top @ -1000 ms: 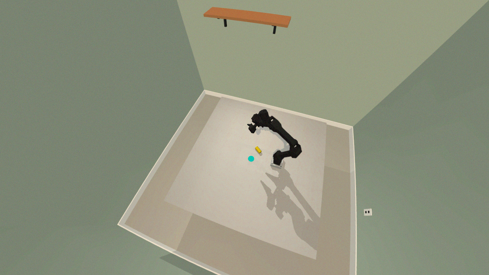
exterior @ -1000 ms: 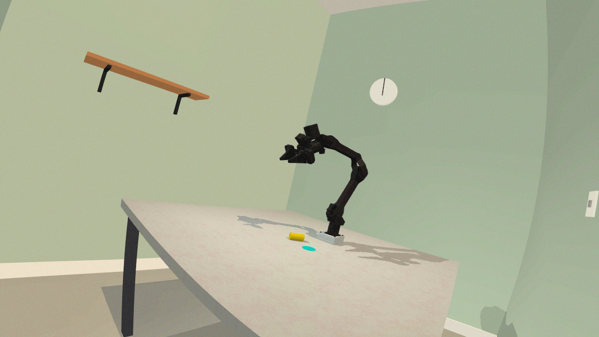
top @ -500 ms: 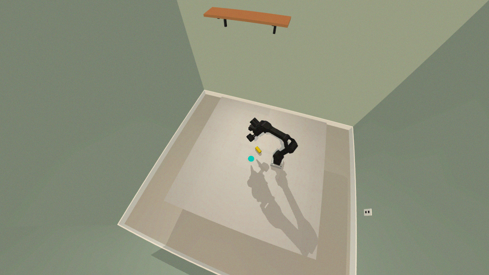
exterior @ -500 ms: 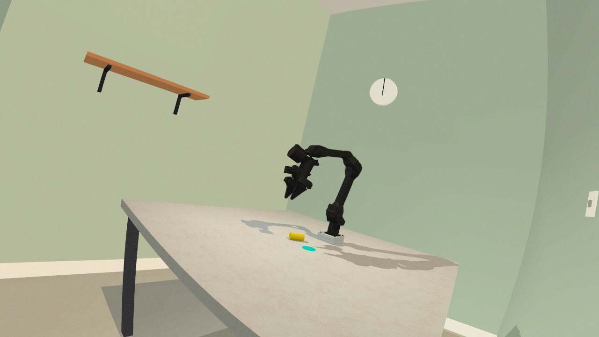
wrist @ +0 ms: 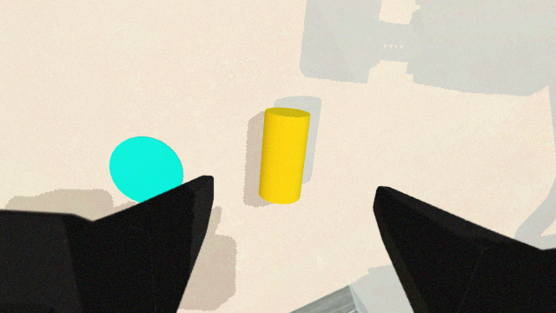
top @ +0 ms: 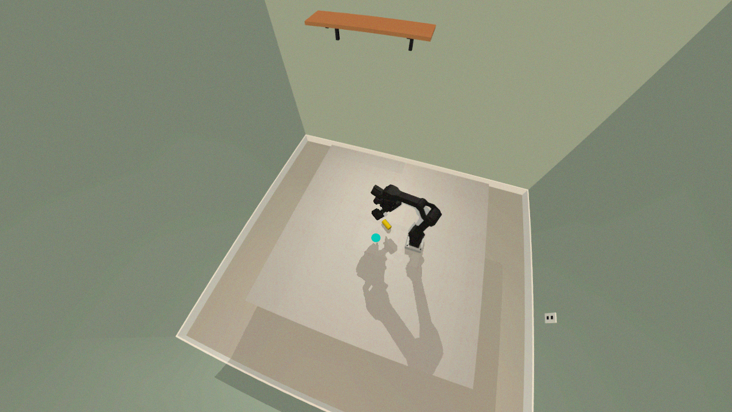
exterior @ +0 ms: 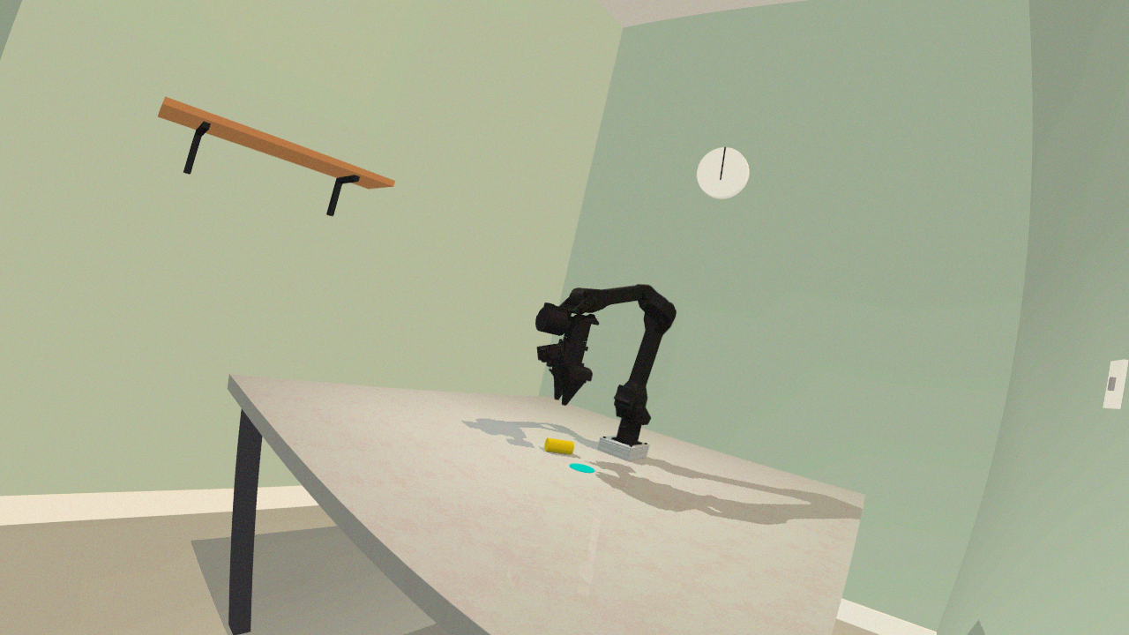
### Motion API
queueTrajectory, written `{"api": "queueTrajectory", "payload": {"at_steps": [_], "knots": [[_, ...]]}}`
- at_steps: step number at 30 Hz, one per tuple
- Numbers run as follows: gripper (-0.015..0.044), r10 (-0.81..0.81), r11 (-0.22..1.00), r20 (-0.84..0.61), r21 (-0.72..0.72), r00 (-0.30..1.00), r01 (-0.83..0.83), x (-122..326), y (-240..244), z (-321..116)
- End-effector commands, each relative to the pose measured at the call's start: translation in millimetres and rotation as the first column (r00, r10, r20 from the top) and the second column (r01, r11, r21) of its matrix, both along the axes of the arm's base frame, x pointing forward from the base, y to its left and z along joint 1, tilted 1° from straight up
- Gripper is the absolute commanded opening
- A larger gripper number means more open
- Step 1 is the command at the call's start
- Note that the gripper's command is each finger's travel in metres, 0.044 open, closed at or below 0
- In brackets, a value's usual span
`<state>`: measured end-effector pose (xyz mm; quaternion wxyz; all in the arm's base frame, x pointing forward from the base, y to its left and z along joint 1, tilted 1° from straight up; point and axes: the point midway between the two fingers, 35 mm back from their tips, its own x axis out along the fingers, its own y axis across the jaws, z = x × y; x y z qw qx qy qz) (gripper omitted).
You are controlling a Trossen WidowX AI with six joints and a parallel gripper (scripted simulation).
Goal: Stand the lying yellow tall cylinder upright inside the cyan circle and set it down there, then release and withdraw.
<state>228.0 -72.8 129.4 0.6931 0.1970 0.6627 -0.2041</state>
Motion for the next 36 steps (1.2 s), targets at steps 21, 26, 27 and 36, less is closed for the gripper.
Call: {"api": "queueTrajectory", "payload": {"at_steps": [21,26,27,36], "knots": [[0.0105,-0.01,1.0,-0.016,0.0,1.0,0.01,0,-2,-111],[0.0105,-0.004,1.0,-0.012,-0.006,1.0,0.004,0,-2,-110],[0.0105,0.004,1.0,-0.006,-0.012,1.0,-0.004,0,-2,-109],[0.0105,0.018,1.0,0.005,-0.026,1.0,-0.018,3,-3,-91]]}}
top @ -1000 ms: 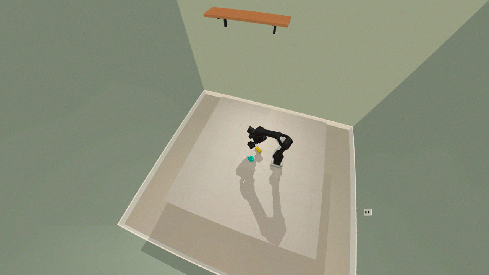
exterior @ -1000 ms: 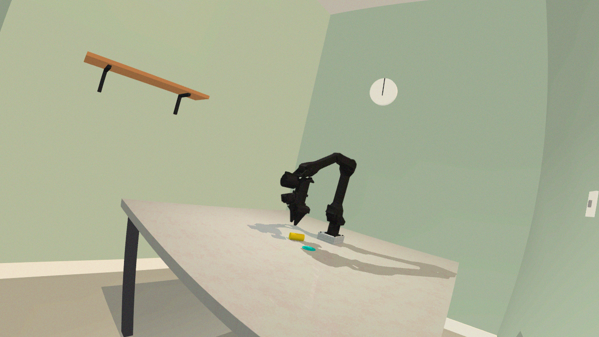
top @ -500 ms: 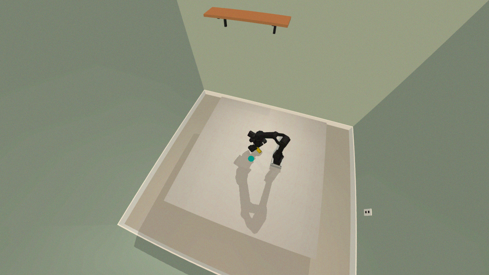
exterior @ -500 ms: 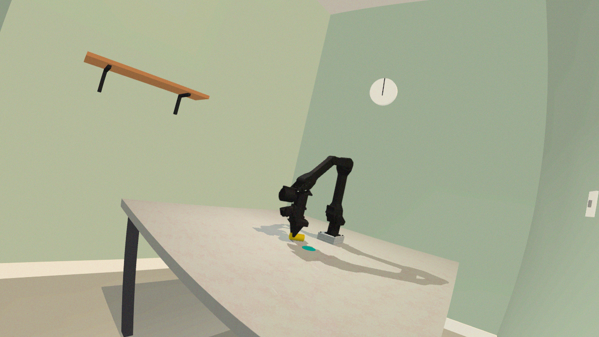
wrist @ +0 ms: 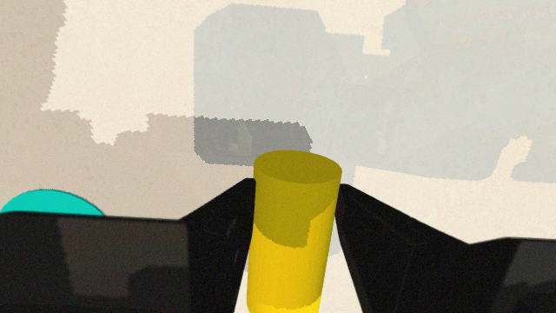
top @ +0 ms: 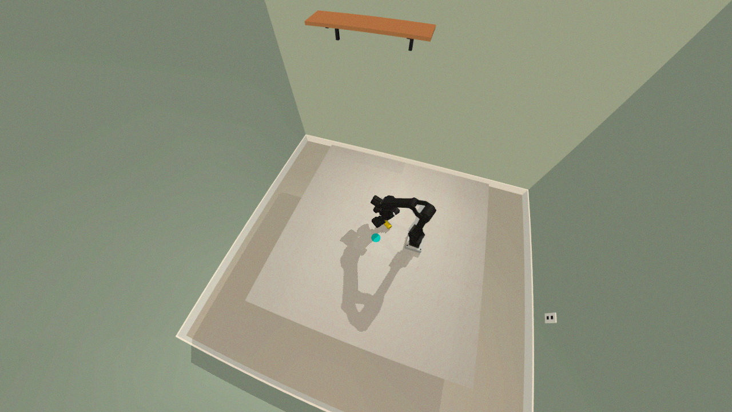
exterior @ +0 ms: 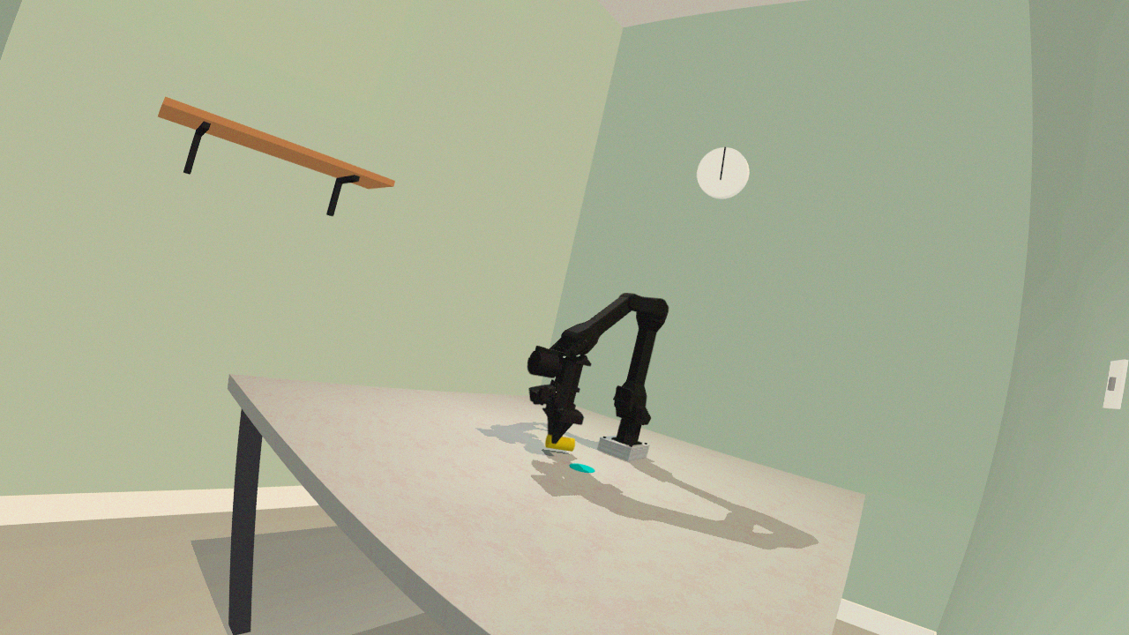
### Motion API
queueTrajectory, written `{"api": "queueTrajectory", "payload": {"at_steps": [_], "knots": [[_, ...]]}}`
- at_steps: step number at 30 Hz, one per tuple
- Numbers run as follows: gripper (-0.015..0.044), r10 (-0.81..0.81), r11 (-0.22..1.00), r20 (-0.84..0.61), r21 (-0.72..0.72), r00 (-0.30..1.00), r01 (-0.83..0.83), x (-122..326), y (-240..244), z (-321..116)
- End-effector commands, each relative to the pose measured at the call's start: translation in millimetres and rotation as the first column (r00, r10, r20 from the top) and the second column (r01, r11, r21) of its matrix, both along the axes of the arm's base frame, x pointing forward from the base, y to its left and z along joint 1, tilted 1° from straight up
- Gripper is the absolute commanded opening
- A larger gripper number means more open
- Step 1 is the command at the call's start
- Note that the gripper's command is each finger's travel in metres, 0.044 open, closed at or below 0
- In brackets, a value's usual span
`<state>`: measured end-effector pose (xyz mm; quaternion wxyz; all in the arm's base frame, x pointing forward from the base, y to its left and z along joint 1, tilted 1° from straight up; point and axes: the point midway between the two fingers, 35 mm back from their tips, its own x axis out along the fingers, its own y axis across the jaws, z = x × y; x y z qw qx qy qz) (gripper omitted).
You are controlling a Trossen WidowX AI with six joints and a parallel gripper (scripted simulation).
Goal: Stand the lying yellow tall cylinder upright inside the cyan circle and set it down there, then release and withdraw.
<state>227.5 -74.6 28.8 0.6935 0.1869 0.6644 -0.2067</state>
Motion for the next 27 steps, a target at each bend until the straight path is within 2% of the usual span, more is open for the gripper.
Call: {"api": "queueTrajectory", "payload": {"at_steps": [1,27], "knots": [[0.0105,0.007,1.0,0.012,-0.008,1.0,-0.007,4,-2,12],[0.0105,-0.01,1.0,-0.001,0.007,1.0,0.01,3,0,73]]}}
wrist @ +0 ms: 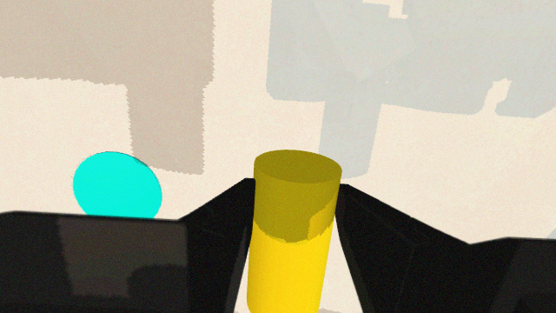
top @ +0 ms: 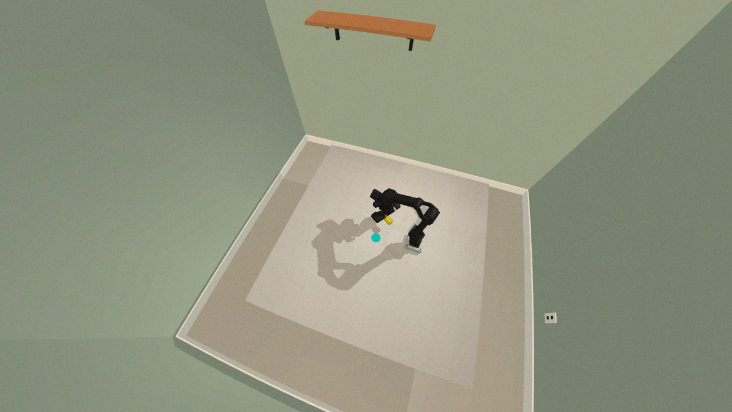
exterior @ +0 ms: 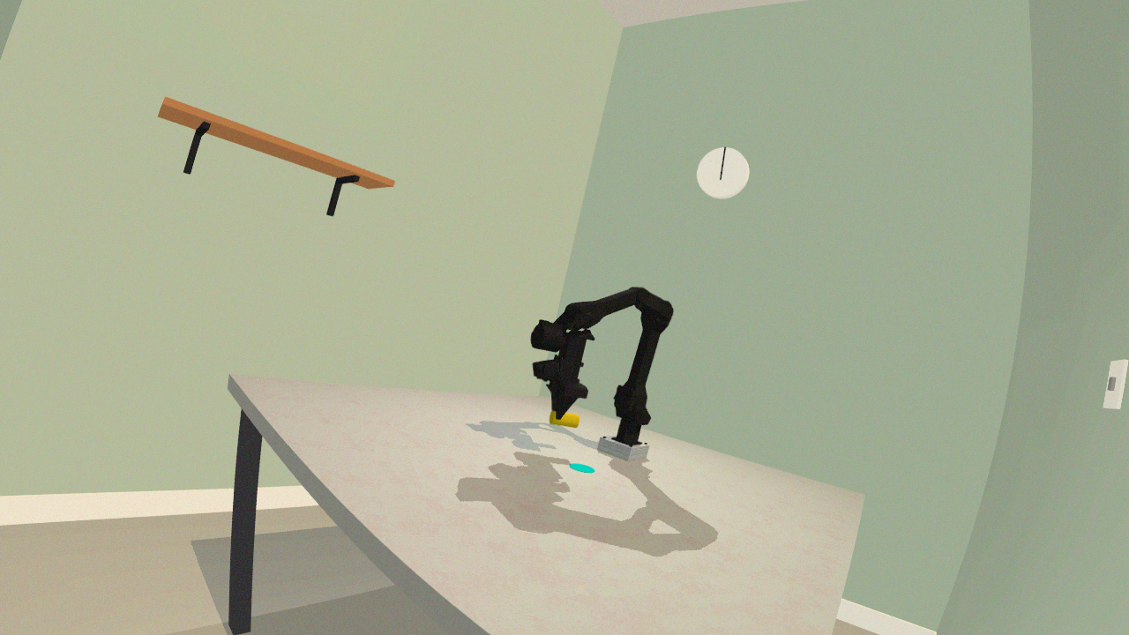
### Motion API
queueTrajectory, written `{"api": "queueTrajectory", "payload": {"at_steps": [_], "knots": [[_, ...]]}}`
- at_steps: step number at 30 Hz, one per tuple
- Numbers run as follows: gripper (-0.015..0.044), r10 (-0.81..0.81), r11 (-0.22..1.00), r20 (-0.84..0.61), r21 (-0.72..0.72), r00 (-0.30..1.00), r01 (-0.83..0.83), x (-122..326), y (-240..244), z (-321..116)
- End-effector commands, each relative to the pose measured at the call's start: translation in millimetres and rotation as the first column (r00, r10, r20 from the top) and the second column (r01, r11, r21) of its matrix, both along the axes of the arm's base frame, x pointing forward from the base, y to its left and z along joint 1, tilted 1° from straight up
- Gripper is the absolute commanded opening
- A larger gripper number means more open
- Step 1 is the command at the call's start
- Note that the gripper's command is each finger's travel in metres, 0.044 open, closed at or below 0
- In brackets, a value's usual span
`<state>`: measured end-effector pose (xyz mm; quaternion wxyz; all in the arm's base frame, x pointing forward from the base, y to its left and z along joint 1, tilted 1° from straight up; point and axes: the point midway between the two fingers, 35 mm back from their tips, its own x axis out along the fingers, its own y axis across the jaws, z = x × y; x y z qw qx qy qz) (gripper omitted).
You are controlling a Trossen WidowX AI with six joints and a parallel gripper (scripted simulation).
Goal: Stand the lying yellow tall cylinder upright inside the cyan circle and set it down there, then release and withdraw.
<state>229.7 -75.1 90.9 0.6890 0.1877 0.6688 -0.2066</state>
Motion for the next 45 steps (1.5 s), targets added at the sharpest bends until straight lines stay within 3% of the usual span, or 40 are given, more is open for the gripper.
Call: {"api": "queueTrajectory", "payload": {"at_steps": [1,14,24,34,45], "knots": [[0.0105,-0.009,1.0,0.011,0.003,1.0,0.009,1,1,13],[0.0105,-0.013,1.0,0.003,0.011,1.0,0.013,-4,3,38],[0.0105,0.319,0.948,-0.005,0.007,0.948,-0.319,6,30,42],[0.0105,0.634,0.773,-0.013,0.005,0.773,-0.634,13,61,47],[0.0105,0.885,0.466,-0.022,0.006,0.466,-0.885,16,96,52]]}}
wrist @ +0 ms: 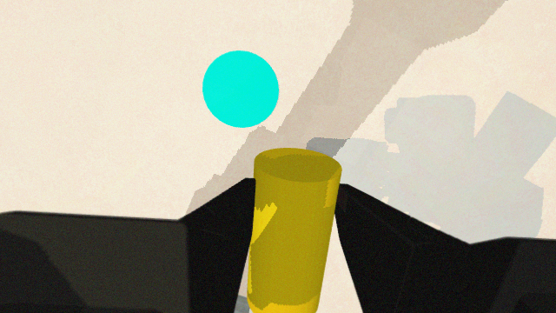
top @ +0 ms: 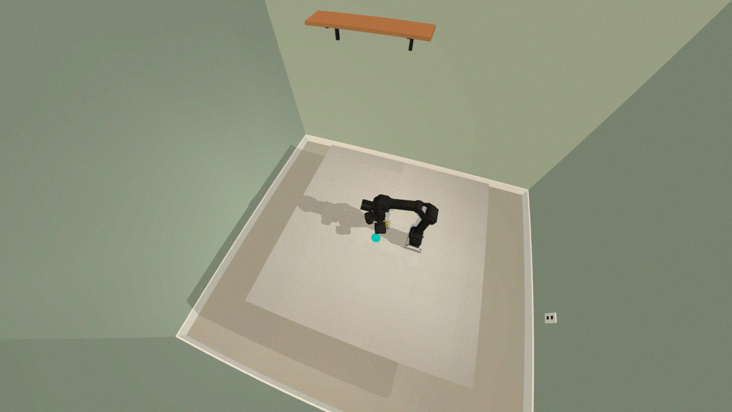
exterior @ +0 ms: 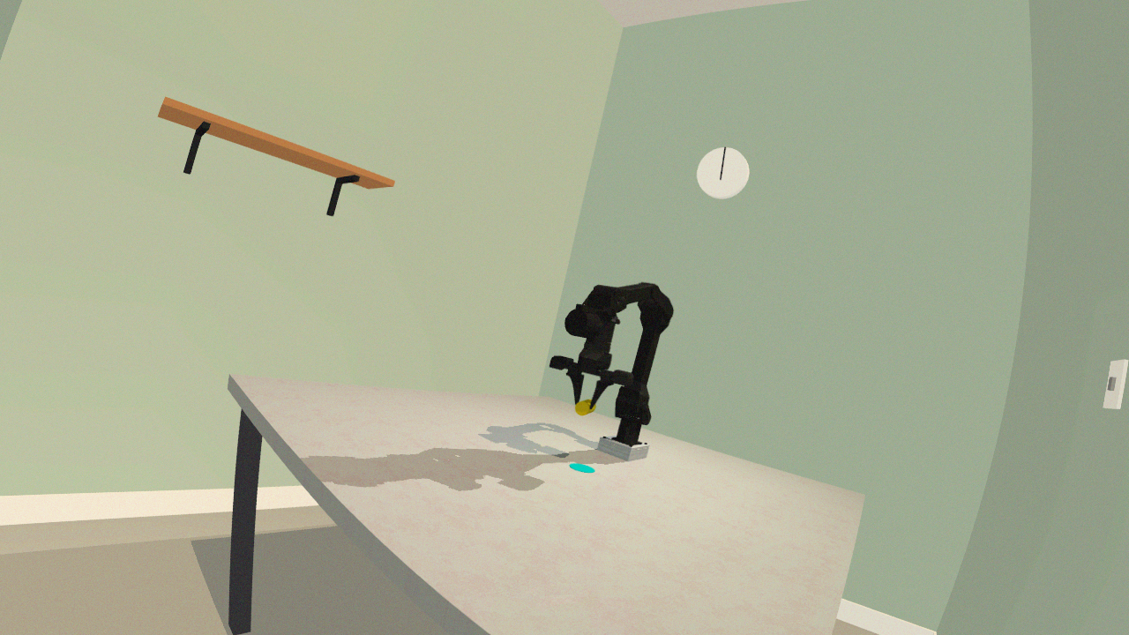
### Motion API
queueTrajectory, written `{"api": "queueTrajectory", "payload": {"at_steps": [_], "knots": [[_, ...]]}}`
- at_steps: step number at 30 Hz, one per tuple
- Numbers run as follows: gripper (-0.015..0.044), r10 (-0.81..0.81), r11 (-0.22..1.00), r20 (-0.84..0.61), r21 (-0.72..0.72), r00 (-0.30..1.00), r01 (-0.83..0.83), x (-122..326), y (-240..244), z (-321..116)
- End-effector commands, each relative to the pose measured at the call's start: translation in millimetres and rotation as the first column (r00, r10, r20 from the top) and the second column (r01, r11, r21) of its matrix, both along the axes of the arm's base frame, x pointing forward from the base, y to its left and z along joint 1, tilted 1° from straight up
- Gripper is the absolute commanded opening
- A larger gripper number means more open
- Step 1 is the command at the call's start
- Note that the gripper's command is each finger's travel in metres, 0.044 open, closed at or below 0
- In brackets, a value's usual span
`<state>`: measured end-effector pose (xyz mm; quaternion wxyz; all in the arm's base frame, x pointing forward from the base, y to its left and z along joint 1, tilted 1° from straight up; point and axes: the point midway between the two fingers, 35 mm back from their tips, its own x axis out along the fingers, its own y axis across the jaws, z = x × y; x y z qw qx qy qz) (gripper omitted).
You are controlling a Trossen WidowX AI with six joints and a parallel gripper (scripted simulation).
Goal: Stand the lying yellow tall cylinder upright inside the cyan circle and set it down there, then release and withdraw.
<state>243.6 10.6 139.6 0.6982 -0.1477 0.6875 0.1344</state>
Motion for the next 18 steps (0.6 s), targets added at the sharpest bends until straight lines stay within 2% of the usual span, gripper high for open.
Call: {"api": "queueTrajectory", "payload": {"at_steps": [1,9,18], "knots": [[0.0105,0.155,0.988,0.002,-0.002,0.988,-0.155,2,14,4],[0.0105,0.409,0.913,-0.002,-0.006,0.913,-0.409,0,37,7],[0.0105,0.41,0.912,0.005,0.003,0.912,-0.41,1,38,6]]}}
